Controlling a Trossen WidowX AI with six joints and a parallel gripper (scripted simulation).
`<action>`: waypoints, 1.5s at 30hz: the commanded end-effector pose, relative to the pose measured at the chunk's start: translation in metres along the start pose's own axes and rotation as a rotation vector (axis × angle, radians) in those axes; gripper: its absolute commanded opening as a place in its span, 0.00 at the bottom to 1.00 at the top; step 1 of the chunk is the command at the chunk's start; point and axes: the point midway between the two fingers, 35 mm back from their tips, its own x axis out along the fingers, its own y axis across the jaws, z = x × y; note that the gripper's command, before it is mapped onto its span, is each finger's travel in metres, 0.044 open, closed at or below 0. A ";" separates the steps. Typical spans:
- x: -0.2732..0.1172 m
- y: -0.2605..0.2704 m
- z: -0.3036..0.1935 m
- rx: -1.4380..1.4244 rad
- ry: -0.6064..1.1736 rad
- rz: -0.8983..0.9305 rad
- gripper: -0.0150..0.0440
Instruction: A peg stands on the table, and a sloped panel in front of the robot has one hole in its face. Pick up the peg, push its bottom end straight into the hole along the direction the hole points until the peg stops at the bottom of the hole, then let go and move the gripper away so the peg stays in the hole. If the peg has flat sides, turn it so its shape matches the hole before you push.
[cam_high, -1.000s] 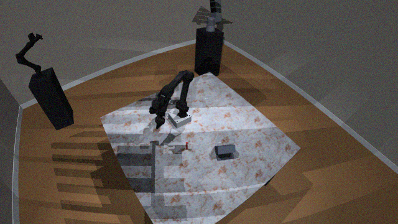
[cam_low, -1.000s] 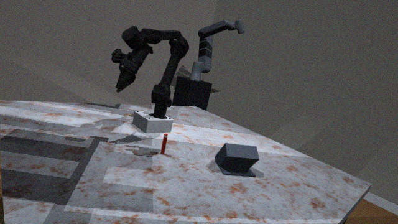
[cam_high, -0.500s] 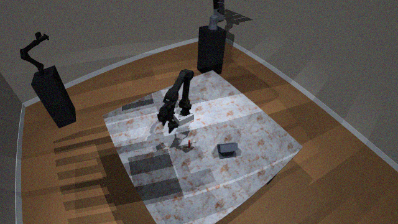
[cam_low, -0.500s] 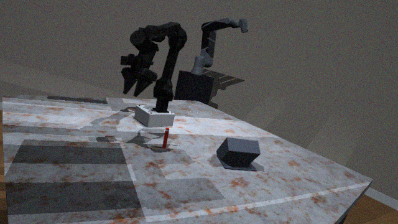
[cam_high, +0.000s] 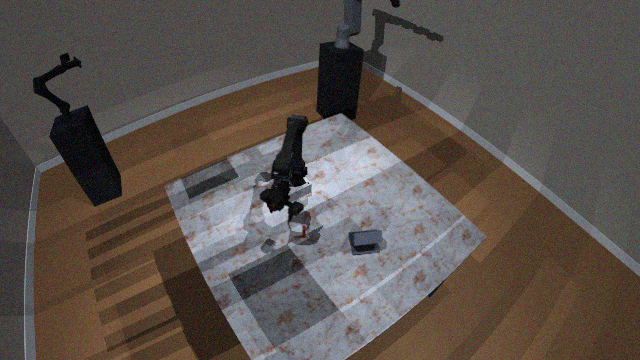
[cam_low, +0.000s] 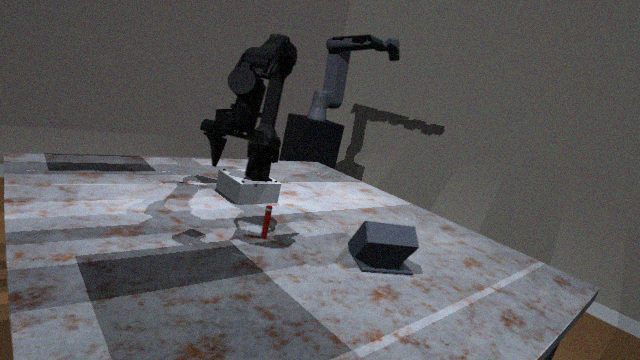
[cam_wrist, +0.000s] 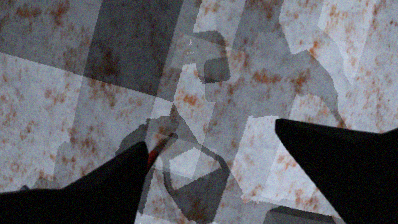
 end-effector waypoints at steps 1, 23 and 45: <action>0.006 0.017 -0.005 -0.139 0.038 0.014 1.00; 0.037 0.088 -0.055 -0.894 0.236 0.076 1.00; 0.059 0.088 -0.059 -0.900 0.237 0.076 1.00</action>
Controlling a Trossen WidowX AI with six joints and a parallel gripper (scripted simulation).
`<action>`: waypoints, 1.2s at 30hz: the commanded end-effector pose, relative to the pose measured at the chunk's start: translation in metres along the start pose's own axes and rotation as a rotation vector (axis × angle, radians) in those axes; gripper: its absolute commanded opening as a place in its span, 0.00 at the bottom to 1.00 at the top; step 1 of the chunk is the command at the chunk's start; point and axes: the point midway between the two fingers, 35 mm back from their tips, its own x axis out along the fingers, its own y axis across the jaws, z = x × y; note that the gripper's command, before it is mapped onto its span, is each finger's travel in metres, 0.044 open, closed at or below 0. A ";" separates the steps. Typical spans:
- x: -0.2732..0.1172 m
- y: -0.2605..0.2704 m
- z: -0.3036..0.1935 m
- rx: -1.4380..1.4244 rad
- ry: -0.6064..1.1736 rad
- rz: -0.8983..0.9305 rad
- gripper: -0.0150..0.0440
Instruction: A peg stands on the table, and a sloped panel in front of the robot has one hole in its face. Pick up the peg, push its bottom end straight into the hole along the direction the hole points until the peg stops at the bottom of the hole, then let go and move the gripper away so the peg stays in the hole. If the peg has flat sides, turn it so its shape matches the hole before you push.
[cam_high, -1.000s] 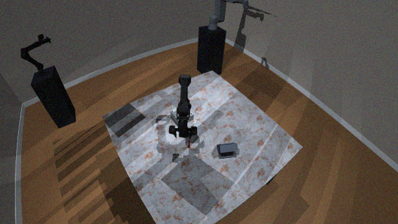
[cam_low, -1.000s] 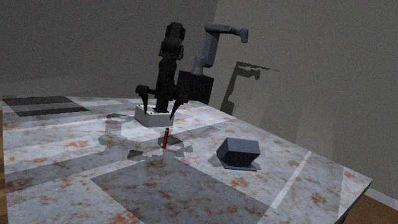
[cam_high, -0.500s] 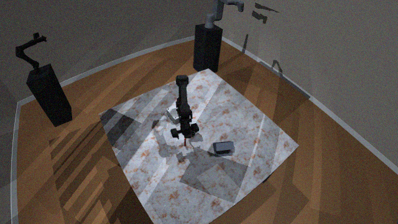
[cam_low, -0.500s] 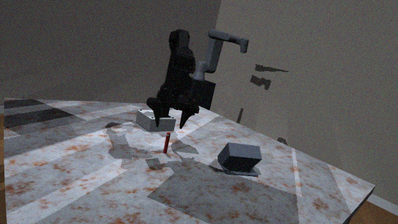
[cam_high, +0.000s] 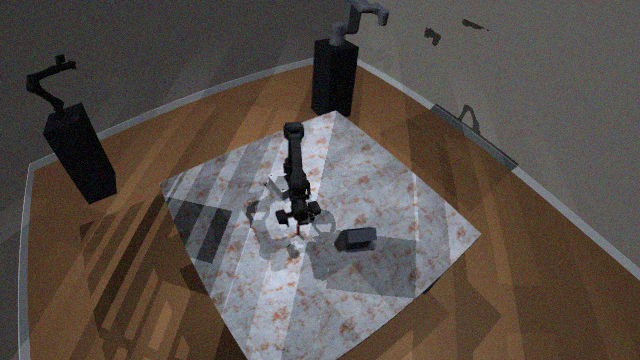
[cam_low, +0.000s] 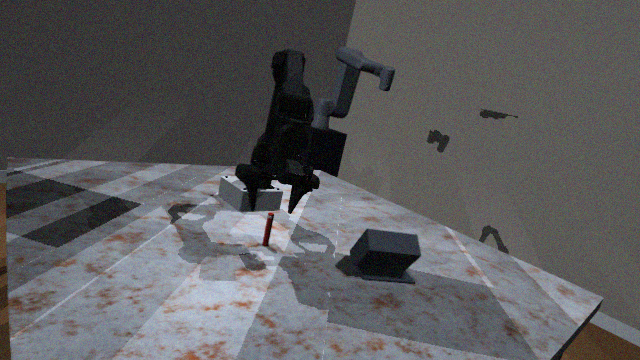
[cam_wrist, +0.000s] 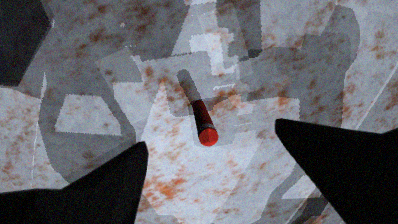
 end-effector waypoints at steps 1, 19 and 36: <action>0.008 0.001 -0.001 -0.007 0.004 0.007 1.00; 0.038 0.002 -0.002 -0.007 0.004 0.007 1.00; 0.044 0.001 -0.002 -0.001 0.003 0.001 0.64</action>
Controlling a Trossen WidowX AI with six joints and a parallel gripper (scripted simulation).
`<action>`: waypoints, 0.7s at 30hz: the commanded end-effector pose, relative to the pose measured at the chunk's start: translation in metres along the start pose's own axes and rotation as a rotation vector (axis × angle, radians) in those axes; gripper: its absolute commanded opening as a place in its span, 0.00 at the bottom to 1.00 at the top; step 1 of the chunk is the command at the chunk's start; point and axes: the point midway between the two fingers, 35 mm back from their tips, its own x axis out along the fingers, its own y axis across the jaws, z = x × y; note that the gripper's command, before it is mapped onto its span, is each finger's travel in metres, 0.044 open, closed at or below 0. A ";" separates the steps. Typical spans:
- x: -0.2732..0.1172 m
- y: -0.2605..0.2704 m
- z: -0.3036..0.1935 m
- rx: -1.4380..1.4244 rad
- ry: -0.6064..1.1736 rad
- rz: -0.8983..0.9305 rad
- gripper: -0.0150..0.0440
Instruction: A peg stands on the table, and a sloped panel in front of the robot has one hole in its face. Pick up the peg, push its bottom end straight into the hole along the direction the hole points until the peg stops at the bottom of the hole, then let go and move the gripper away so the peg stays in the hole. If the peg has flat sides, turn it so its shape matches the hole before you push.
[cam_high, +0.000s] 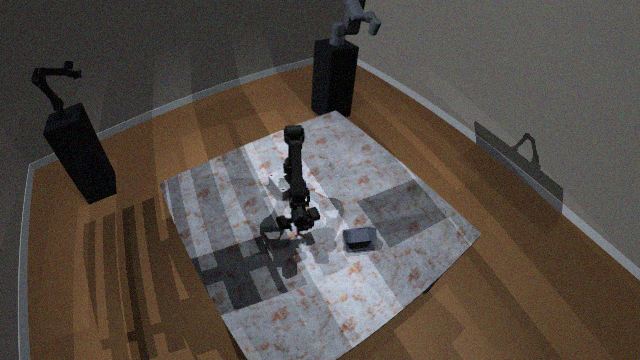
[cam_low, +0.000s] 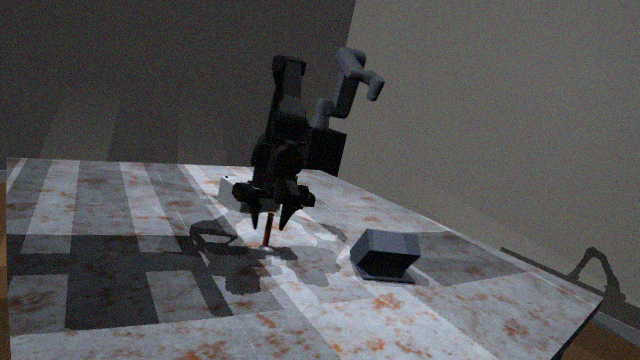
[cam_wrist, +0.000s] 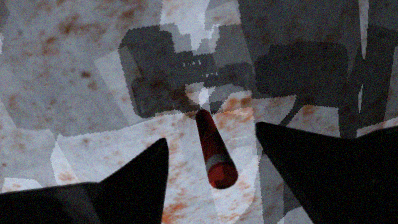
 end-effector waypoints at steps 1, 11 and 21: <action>0.000 0.000 0.000 0.000 -0.001 0.000 0.60; 0.000 0.000 0.000 0.000 -0.001 0.000 0.29; -0.015 -0.001 0.002 -0.001 -0.001 0.002 0.25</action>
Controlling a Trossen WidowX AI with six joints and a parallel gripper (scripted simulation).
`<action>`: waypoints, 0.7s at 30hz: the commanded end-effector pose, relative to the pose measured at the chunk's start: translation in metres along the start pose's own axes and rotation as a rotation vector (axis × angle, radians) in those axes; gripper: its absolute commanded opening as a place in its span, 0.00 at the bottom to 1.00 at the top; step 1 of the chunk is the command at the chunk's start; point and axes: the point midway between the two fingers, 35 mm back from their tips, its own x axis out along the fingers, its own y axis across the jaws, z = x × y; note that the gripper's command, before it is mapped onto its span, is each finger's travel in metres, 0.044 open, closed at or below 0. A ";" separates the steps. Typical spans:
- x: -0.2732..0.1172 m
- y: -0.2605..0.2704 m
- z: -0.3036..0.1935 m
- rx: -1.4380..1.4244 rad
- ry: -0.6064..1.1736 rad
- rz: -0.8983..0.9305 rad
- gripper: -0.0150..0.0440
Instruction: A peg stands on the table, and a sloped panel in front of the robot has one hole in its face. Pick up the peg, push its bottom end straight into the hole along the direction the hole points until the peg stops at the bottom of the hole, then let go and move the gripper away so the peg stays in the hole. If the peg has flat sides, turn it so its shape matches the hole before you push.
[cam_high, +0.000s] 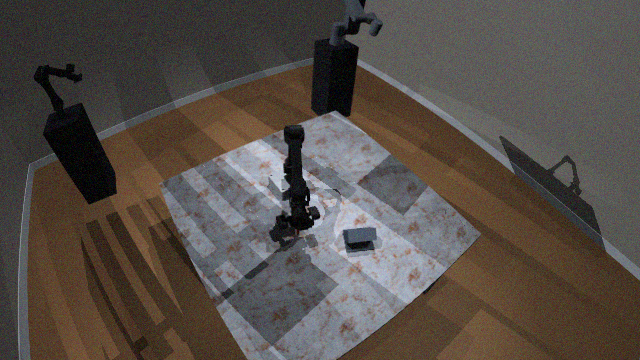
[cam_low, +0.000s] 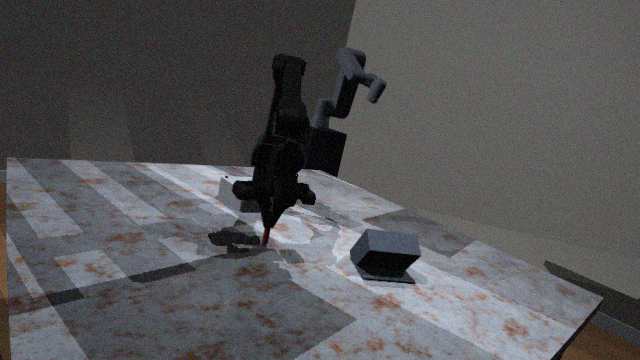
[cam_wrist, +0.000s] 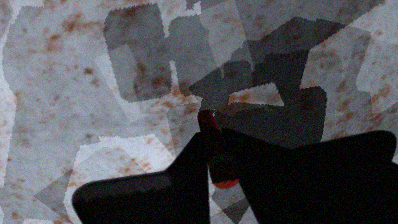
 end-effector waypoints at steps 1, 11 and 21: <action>-0.015 -0.001 0.003 -0.001 -0.009 -0.001 0.25; -0.060 -0.002 0.004 -0.005 -0.008 0.002 0.25; -0.075 -0.001 0.004 -0.019 -0.009 -0.003 0.25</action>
